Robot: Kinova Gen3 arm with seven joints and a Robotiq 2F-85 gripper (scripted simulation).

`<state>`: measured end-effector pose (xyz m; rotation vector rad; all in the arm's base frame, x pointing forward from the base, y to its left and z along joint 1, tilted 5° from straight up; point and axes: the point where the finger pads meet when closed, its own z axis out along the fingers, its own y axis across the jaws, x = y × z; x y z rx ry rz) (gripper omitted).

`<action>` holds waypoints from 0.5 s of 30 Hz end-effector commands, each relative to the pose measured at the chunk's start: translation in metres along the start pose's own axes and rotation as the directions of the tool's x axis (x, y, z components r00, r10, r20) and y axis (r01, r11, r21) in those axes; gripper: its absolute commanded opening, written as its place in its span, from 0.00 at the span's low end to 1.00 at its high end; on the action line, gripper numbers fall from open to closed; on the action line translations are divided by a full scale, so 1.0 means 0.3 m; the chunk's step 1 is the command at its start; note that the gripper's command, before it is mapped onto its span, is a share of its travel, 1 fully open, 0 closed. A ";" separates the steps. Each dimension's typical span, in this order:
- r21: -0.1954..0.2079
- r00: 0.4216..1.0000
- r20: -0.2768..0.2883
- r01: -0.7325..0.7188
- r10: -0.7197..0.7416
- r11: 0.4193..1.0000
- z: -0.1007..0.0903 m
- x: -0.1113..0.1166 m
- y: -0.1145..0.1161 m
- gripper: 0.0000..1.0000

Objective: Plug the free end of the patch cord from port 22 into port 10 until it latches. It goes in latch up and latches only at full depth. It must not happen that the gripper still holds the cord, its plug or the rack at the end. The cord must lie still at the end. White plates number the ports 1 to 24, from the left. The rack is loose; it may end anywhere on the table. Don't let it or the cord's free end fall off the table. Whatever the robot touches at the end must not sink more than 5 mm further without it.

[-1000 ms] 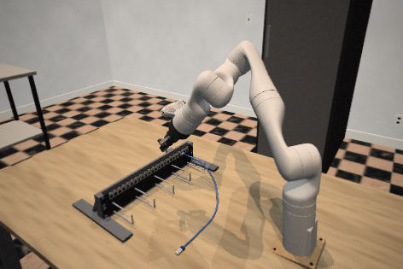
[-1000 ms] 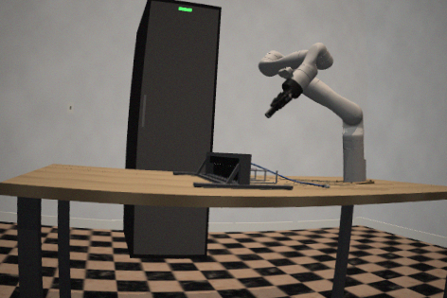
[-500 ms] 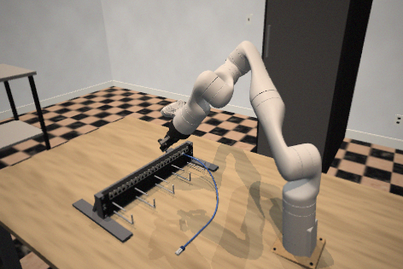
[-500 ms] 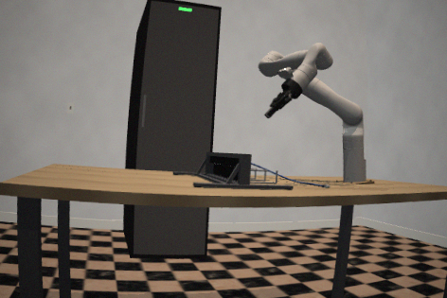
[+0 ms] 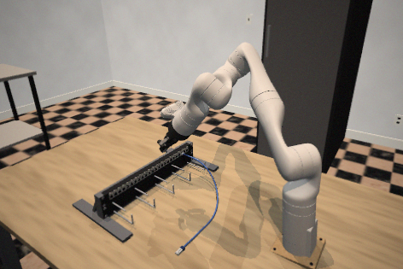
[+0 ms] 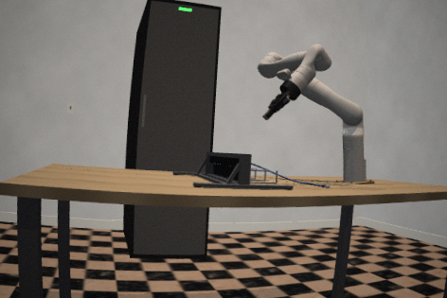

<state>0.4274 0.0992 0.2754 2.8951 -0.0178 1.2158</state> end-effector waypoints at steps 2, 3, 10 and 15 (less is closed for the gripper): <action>0.006 1.000 0.001 0.013 -0.013 1.000 0.018 -0.006 -0.006 0.00; 0.006 1.000 0.001 0.013 -0.013 1.000 0.022 -0.006 -0.006 0.00; 0.006 1.000 0.002 0.013 -0.013 1.000 0.043 -0.006 -0.006 0.00; 0.006 1.000 0.002 0.013 -0.013 1.000 0.068 -0.007 -0.006 0.00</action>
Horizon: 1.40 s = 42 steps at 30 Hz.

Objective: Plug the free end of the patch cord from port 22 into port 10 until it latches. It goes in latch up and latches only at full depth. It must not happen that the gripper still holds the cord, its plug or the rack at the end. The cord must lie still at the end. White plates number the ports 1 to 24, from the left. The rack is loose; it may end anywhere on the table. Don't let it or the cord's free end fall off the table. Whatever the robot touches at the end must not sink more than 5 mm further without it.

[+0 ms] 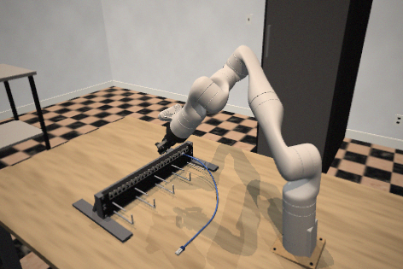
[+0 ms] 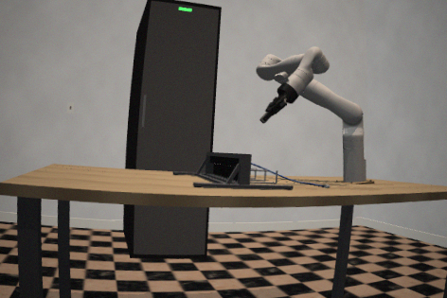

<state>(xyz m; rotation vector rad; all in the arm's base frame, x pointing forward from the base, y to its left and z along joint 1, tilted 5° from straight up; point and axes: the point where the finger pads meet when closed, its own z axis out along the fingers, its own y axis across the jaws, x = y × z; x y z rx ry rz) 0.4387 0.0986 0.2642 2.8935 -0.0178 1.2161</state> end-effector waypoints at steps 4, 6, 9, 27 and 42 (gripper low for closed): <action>0.007 1.000 0.003 0.012 -0.012 1.000 0.036 -0.007 -0.008 0.00; 0.007 1.000 0.003 0.012 -0.012 1.000 0.047 -0.007 -0.008 0.00; 0.007 1.000 0.003 0.012 -0.012 1.000 0.053 -0.008 -0.008 0.00; 0.008 1.000 0.004 0.012 -0.012 1.000 0.158 -0.010 -0.009 0.00; 0.008 1.000 0.005 0.011 -0.011 1.000 0.268 -0.012 -0.009 0.00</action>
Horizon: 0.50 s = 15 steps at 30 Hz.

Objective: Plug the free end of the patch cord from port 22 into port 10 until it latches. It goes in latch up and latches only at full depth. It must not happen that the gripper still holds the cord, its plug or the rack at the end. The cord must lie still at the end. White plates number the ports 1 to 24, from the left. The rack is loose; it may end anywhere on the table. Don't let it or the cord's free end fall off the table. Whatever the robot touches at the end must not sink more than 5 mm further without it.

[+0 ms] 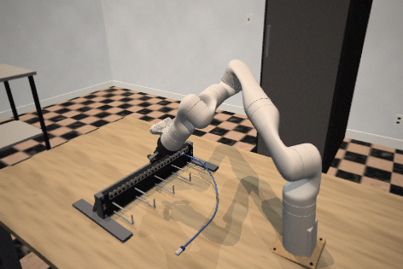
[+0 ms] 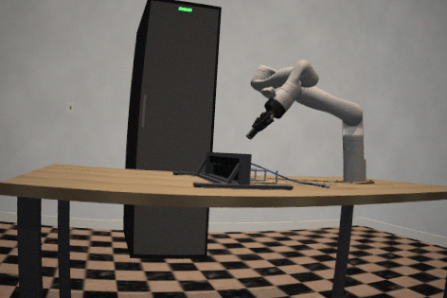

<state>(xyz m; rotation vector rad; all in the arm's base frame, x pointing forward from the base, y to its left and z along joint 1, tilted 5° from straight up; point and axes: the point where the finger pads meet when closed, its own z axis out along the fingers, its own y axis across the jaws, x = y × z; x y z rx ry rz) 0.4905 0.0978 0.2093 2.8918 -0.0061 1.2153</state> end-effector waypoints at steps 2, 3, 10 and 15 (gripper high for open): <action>0.007 1.000 0.005 0.003 -0.003 1.000 0.025 -0.002 -0.011 0.00; 0.007 1.000 0.005 0.003 -0.003 1.000 0.033 -0.002 -0.011 0.00; 0.008 1.000 0.005 0.003 -0.003 1.000 0.084 -0.003 -0.011 0.00; 0.008 1.000 0.005 0.003 -0.003 1.000 0.111 -0.003 -0.011 0.00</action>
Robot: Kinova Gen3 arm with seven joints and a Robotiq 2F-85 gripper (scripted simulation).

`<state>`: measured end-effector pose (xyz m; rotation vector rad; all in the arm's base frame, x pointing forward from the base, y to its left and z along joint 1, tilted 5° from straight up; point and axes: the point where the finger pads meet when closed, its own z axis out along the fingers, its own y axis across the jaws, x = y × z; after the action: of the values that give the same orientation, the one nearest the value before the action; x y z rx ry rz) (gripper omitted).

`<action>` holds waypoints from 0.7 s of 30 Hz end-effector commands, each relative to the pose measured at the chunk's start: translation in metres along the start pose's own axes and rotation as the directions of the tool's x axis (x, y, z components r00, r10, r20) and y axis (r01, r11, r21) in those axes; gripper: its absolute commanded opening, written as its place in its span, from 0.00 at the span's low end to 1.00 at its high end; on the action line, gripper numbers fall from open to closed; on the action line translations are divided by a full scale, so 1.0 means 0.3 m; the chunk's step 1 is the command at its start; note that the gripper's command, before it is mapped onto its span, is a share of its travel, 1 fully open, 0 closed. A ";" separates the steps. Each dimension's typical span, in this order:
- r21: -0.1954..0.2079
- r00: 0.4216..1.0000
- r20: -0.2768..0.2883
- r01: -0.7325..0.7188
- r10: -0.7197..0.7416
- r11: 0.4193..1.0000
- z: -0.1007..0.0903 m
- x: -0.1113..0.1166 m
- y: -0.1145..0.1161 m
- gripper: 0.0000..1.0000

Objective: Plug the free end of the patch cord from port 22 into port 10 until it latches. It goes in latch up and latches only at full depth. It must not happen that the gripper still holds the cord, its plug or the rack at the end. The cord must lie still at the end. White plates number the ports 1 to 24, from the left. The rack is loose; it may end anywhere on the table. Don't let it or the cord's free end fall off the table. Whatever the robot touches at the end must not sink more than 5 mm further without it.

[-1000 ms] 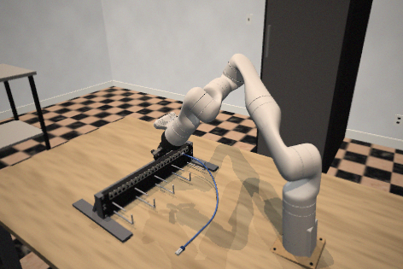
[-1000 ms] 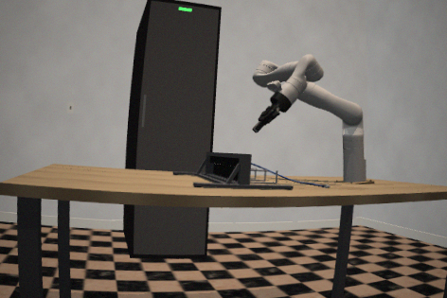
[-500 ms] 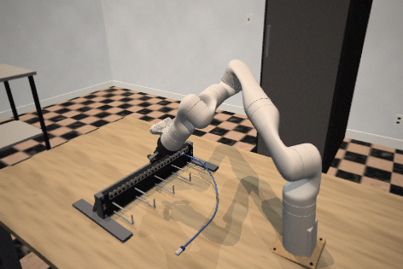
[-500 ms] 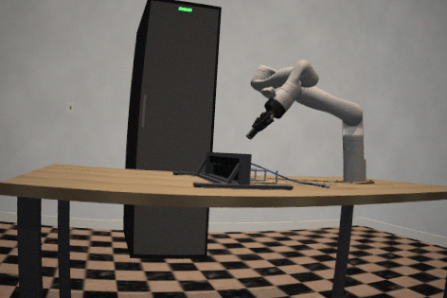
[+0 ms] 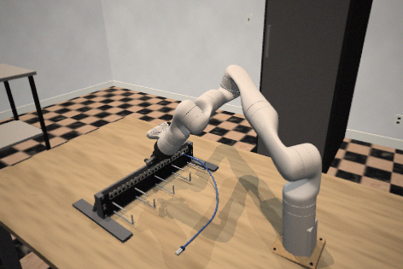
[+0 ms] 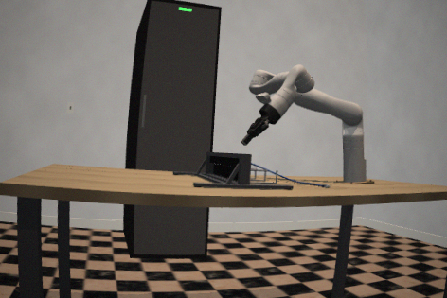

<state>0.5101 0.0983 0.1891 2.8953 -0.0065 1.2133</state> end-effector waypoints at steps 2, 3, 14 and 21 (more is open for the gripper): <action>0.006 1.000 0.003 0.004 -0.004 1.000 0.022 -0.001 -0.009 0.00; 0.006 1.000 0.003 0.004 -0.004 1.000 0.022 -0.001 -0.009 0.00; 0.006 1.000 0.004 0.004 -0.004 1.000 0.042 -0.001 -0.009 0.00; 0.006 1.000 0.004 0.004 -0.004 1.000 0.043 -0.001 -0.009 0.00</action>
<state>0.5171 0.0993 0.1801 2.9019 -0.0085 1.2078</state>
